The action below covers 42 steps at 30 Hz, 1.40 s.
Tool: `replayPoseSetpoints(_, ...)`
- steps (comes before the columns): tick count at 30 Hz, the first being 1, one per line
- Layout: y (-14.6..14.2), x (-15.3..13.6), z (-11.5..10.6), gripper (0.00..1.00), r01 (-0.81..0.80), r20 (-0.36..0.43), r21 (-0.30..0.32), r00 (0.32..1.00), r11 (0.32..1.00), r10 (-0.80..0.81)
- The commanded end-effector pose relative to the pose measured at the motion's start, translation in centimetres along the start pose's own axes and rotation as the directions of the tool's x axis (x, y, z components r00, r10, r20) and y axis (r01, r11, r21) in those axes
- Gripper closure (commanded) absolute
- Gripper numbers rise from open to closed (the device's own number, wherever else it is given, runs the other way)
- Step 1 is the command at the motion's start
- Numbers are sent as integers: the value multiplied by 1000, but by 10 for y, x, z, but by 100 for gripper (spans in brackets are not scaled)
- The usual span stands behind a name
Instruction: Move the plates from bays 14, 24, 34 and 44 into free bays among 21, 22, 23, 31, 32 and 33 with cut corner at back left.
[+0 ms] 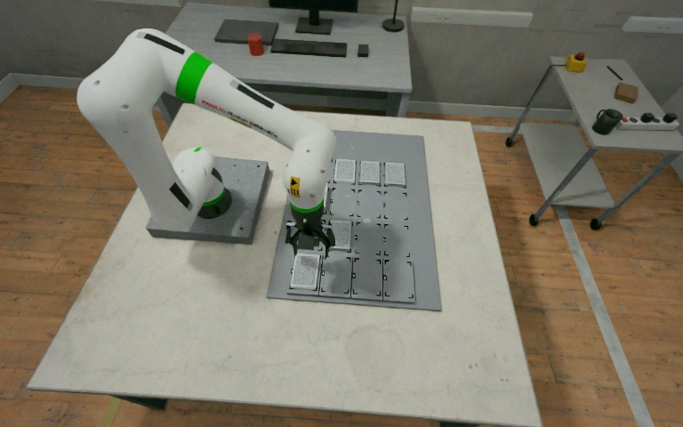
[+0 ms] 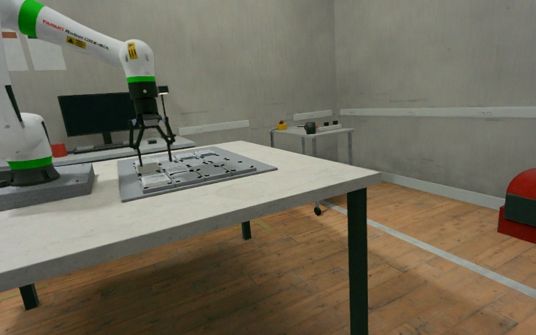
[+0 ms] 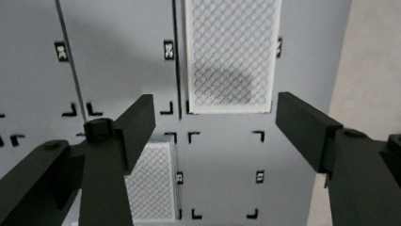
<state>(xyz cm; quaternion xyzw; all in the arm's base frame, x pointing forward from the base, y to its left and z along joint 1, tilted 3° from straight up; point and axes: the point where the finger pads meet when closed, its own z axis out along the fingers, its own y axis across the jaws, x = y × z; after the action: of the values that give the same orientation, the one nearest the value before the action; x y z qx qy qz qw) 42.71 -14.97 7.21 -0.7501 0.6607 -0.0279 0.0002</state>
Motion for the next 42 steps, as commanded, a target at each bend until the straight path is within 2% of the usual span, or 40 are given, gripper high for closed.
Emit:
replayPoseSetpoints(1, 4, 11, -1, 30, 0, 0, 1, 1000, 1000, 0)
replayPoseSetpoints(3, 4, 11, -1, 30, 0, 0, 1, 1000, 1000, 0)
replayPoseSetpoints(11, 17, 41, -1, 30, 0, 0, 1, 1000, 1000, 0)
replayPoseSetpoints(20, 17, 41, 0, 30, 0, 0, 1, 1000, 1000, 0)
replayPoseSetpoints(42, 17, 41, 26, 30, 0, 0, 1, 1000, 1000, 0)
